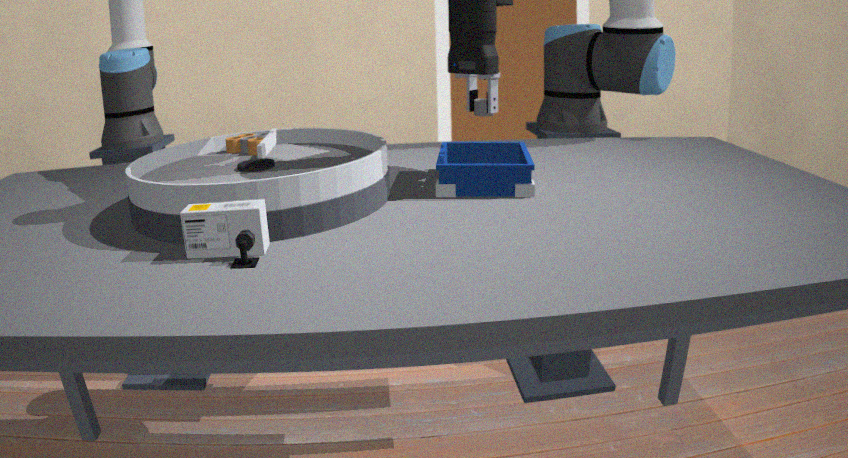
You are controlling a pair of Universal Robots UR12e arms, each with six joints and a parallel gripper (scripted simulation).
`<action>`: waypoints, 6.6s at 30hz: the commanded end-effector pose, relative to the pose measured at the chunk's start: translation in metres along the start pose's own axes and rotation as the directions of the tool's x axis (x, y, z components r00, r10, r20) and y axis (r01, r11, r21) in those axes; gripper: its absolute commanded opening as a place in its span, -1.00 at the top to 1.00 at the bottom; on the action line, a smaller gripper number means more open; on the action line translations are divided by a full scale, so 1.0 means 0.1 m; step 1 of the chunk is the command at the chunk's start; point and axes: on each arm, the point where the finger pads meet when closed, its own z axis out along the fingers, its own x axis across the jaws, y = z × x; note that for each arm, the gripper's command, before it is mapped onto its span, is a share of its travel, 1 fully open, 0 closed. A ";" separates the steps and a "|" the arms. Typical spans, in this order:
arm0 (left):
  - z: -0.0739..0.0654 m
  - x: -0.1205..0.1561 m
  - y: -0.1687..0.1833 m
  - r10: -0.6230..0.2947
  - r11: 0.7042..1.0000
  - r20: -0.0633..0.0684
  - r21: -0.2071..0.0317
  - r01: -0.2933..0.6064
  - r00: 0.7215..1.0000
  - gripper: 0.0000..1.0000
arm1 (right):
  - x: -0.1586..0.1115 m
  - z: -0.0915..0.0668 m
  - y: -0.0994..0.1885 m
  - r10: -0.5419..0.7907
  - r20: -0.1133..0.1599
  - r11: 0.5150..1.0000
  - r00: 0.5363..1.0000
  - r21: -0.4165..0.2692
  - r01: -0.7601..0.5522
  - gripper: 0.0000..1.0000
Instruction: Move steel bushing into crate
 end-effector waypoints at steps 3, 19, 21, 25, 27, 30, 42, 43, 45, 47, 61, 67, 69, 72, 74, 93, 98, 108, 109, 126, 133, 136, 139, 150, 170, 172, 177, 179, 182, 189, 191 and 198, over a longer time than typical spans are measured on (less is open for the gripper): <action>-0.01 0.00 0.01 0.000 1.000 0.000 -0.002 0.000 1.000 1.00 | 0.00 -0.01 0.01 0.000 0.000 1.000 1.000 -0.002 0.000 -1.00; -0.01 0.00 0.01 0.000 1.000 0.000 -0.002 0.000 1.000 1.00 | 0.00 -0.01 0.01 0.000 0.000 1.000 1.000 -0.002 0.000 -1.00; -0.01 0.00 0.01 0.000 1.000 0.000 -0.002 0.000 1.000 1.00 | 0.00 -0.01 0.01 0.000 0.000 1.000 1.000 -0.002 0.000 -1.00; -0.01 0.00 0.01 0.000 1.000 0.000 -0.002 0.000 1.000 1.00 | 0.00 -0.01 0.01 0.000 0.000 1.000 1.000 -0.002 0.000 -1.00; 0.01 0.00 0.01 0.000 1.000 0.000 -0.002 0.000 1.000 1.00 | 0.00 -0.01 0.01 0.000 0.000 1.000 1.000 -0.002 0.000 -1.00; 0.12 0.00 0.01 0.000 1.000 0.000 -0.002 0.000 1.000 1.00 | 0.00 -0.01 0.01 0.000 0.000 1.000 1.000 -0.002 0.000 -1.00; 0.57 0.01 0.00 0.000 1.000 0.000 -0.002 0.000 1.000 1.00 | 0.00 -0.01 0.01 0.000 0.000 1.000 1.000 -0.002 0.000 -1.00; 0.57 0.01 0.00 0.000 1.000 0.000 -0.002 0.000 1.000 1.00 | 0.00 -0.01 0.01 0.000 0.000 1.000 1.000 -0.002 0.000 -1.00; 0.57 0.01 0.00 0.000 1.000 0.000 -0.002 0.000 1.000 1.00 | 0.00 -0.01 0.01 0.000 0.000 1.000 1.000 -0.002 0.000 -1.00; 0.57 0.01 0.00 0.000 1.000 0.000 -0.002 0.000 1.000 1.00 | 0.00 -0.01 0.01 0.000 0.000 1.000 1.000 -0.002 0.000 -1.00; 0.57 0.01 0.00 0.000 1.000 0.000 -0.002 0.000 1.000 1.00 | 0.00 -0.01 0.01 0.000 0.000 1.000 1.000 -0.002 0.000 -1.00; 0.57 0.01 0.00 0.000 1.000 0.000 -0.002 0.000 1.000 1.00 | 0.00 -0.01 0.01 0.000 0.000 1.000 1.000 -0.002 0.000 -1.00; 0.57 0.01 0.00 0.000 1.000 0.000 -0.002 0.000 1.000 1.00 | 0.00 -0.01 0.01 0.000 0.000 1.000 1.000 -0.002 0.000 -1.00; 0.57 0.01 0.00 0.000 1.000 0.000 -0.002 0.000 1.000 1.00 | 0.00 -0.01 0.01 0.000 0.000 1.000 1.000 -0.002 0.000 -1.00; 0.57 0.01 0.00 0.000 1.000 0.000 -0.002 0.000 1.000 1.00 | 0.00 -0.01 0.01 0.000 0.000 1.000 1.000 -0.002 0.000 -1.00; 0.65 0.01 0.00 0.000 1.000 0.000 -0.002 0.000 1.000 1.00 | 0.00 -0.01 0.01 0.000 0.000 1.000 1.000 -0.002 0.000 -1.00; 0.73 0.01 0.00 0.000 1.000 0.000 -0.002 0.000 1.000 1.00 | 0.00 -0.01 0.01 0.000 0.000 1.000 1.000 -0.002 0.000 -1.00; 0.88 0.01 0.00 0.000 1.000 0.000 -0.002 0.000 1.000 1.00 | 0.00 -0.01 0.01 0.000 0.000 1.000 1.000 -0.002 0.000 -1.00; 0.89 0.01 0.00 0.000 1.000 0.000 -0.002 0.000 1.000 1.00 | 0.00 -0.01 0.01 0.000 0.000 1.000 1.000 -0.002 0.000 -1.00; 0.99 0.01 0.00 0.000 1.000 0.000 -0.001 0.000 1.000 1.00 | 0.00 -0.01 0.01 0.000 0.000 1.000 1.000 -0.002 0.000 -1.00; 0.99 0.01 0.00 0.000 1.000 0.000 -0.001 0.000 1.000 1.00 | 0.00 -0.01 0.01 0.000 0.000 1.000 1.000 -0.002 0.000 -1.00; 0.99 0.01 0.00 0.000 1.000 0.000 -0.001 0.000 1.000 1.00 | 0.00 -0.01 0.01 0.000 0.000 1.000 1.000 -0.002 0.000 -1.00; 0.99 0.01 0.00 0.000 1.000 0.000 -0.001 0.000 1.000 1.00 | 0.00 -0.01 0.01 0.000 0.000 1.000 1.000 -0.002 0.000 -1.00; 0.99 0.01 0.00 0.000 1.000 0.000 -0.001 0.000 1.000 1.00 | 0.00 -0.01 0.01 0.000 0.000 1.000 1.000 -0.002 0.000 -1.00; 1.01 0.01 0.00 0.000 1.000 0.000 -0.001 0.000 1.000 1.00 | 0.00 -0.01 0.01 0.000 0.000 1.000 1.000 -0.002 0.000 -1.00; 1.01 0.01 0.00 0.000 1.000 0.000 -0.001 0.000 1.000 1.00 | 0.00 -0.01 0.01 0.000 0.000 1.000 1.000 -0.002 0.000 -1.00; 1.02 0.01 0.00 0.000 1.000 0.000 -0.001 0.000 1.000 1.00 | 0.00 -0.01 0.01 0.000 0.000 1.000 1.000 -0.002 0.000 -1.00; 1.03 0.01 0.00 0.000 1.000 0.000 -0.001 0.000 1.000 1.00 | 0.00 -0.01 0.01 0.000 0.000 1.000 1.000 -0.002 0.000 -1.00; 1.04 0.01 0.00 0.000 1.000 0.000 -0.001 0.000 1.000 1.00 | 0.00 -0.01 0.01 0.000 0.000 1.000 1.000 -0.002 0.000 -1.00; 1.05 0.01 0.00 0.000 1.000 0.000 -0.001 0.000 1.000 1.00 | 0.00 -0.01 0.01 0.000 0.000 1.000 1.000 -0.002 0.000 -1.00; 1.05 0.01 0.00 0.000 1.000 0.000 -0.001 0.000 1.000 1.00 | 0.00 -0.01 0.01 0.000 0.000 1.000 1.000 -0.002 0.000 -1.00; 1.05 0.01 0.00 0.000 1.000 0.000 -0.001 0.000 1.000 1.00 | 0.00 -0.01 0.01 0.000 0.000 1.000 1.000 -0.002 0.000 -1.00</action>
